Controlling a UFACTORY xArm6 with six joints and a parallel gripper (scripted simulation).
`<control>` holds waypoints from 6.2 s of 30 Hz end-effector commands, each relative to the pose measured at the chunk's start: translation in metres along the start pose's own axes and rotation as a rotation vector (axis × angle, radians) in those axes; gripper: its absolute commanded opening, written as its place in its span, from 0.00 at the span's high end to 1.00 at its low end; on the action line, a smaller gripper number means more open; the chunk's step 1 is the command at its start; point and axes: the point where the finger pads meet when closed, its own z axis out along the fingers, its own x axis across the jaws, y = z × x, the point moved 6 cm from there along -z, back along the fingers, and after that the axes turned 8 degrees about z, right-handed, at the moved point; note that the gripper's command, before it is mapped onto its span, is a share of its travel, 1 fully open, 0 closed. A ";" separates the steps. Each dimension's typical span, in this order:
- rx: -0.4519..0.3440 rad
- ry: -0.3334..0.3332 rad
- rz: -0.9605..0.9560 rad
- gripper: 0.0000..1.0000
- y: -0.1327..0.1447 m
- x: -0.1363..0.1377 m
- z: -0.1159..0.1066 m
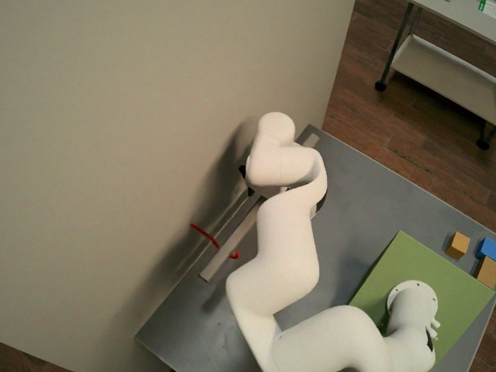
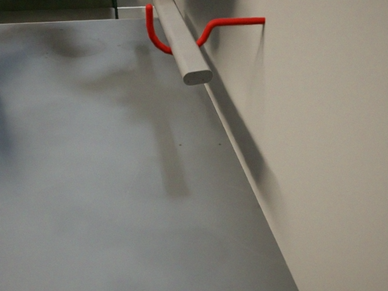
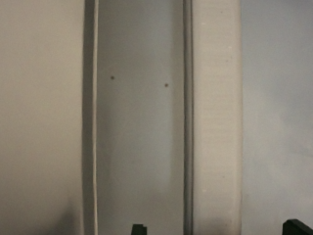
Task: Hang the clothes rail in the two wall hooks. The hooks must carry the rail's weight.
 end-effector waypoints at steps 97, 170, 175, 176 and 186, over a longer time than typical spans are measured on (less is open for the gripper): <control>0.002 -0.003 -0.001 0.18 0.000 -0.001 -0.073; 0.002 -0.003 -0.001 0.18 0.000 -0.001 -0.107; 0.002 -0.003 -0.001 0.18 0.000 -0.001 -0.107; 0.002 -0.003 -0.001 0.18 0.000 -0.001 -0.107; 0.002 -0.003 -0.001 0.18 0.000 -0.001 -0.107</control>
